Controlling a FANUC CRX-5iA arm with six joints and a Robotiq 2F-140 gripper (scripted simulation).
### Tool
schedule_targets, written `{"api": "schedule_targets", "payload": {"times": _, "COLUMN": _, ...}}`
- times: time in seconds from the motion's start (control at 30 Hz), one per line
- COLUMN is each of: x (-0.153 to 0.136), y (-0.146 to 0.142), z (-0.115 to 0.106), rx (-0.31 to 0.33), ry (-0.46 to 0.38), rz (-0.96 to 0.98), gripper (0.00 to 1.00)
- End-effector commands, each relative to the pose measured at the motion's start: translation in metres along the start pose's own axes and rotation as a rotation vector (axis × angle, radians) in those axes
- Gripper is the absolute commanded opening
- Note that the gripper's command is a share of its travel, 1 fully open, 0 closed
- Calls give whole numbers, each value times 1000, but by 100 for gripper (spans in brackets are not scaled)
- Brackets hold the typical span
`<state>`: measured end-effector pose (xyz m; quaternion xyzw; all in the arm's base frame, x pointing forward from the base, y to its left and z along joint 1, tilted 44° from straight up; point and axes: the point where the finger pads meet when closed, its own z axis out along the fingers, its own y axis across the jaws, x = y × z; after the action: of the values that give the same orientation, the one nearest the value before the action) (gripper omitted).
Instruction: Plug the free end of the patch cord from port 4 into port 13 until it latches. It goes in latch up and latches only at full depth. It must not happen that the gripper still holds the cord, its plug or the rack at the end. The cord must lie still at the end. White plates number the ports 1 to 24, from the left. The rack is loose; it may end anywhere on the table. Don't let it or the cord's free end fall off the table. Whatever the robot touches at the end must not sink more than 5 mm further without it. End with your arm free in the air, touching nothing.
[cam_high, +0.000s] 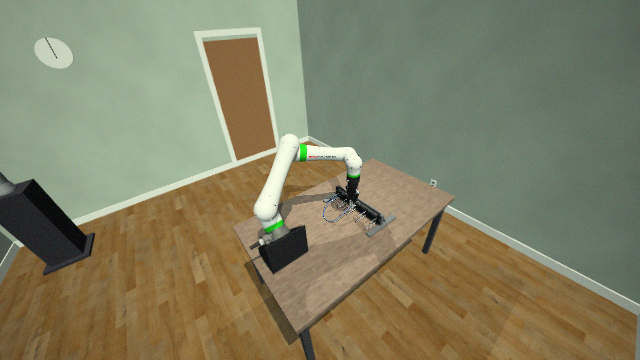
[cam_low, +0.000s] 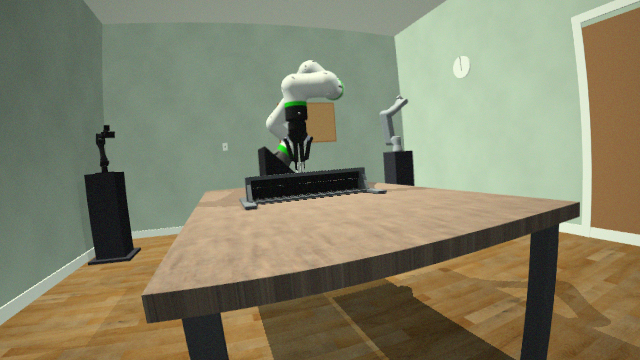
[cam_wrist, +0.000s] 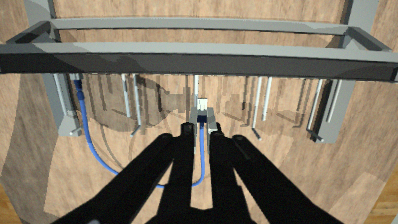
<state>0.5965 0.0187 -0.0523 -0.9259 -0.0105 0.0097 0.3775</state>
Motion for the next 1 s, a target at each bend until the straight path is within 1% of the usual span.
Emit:
{"api": "schedule_targets", "payload": {"times": 0.0, "x": 0, "y": 0, "z": 0, "rx": 0, "ry": 0, "rz": 0, "gripper": 0}}
{"api": "schedule_targets", "payload": {"times": 0.5, "x": 6, "y": 0, "z": 0, "rx": 0, "ry": 1, "rz": 0, "gripper": 0}}
{"api": "schedule_targets", "payload": {"times": 0.97, "x": 25, "y": 0, "z": 0, "rx": 0, "ry": 1, "rz": 0, "gripper": 0}}
